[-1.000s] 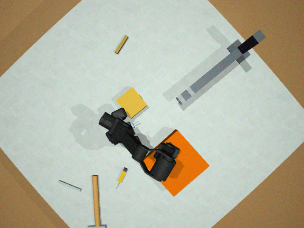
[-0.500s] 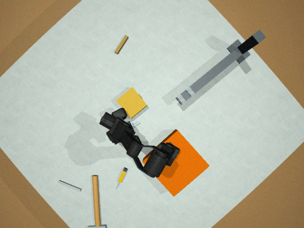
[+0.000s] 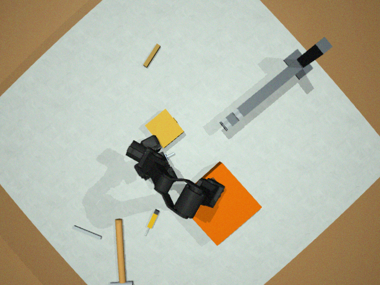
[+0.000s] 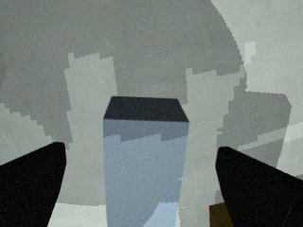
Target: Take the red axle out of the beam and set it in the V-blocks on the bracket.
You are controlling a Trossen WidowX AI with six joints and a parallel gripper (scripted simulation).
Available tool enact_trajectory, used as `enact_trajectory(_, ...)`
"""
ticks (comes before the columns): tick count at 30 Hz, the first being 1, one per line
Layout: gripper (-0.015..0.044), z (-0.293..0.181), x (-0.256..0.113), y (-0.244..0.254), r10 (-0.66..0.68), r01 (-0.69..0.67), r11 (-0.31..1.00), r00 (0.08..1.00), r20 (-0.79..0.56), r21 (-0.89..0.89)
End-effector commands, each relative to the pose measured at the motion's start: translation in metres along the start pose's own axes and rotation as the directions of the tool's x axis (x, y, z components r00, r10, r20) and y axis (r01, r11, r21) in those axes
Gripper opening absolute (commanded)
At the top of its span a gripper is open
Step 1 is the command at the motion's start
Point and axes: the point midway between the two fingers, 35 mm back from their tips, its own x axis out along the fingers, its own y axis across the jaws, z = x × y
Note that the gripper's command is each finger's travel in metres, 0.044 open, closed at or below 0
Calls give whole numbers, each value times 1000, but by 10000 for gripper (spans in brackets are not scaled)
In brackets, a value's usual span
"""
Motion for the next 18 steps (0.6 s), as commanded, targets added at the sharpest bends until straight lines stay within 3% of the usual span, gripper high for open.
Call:
enact_trajectory(1, 230, -1, 1, 0, -2, 2, 1000, 1000, -5, 6)
enact_trajectory(6, 99, -1, 1, 0, -2, 2, 1000, 1000, -5, 6)
enact_trajectory(13, 52, -1, 1, 0, -2, 2, 1000, 1000, -5, 6)
enact_trajectory(15, 0, -1, 0, 0, -2, 2, 1000, 1000, -5, 6)
enact_trajectory(18, 0, 0, -7, -1, -3, 3, 1000, 1000, -5, 6)
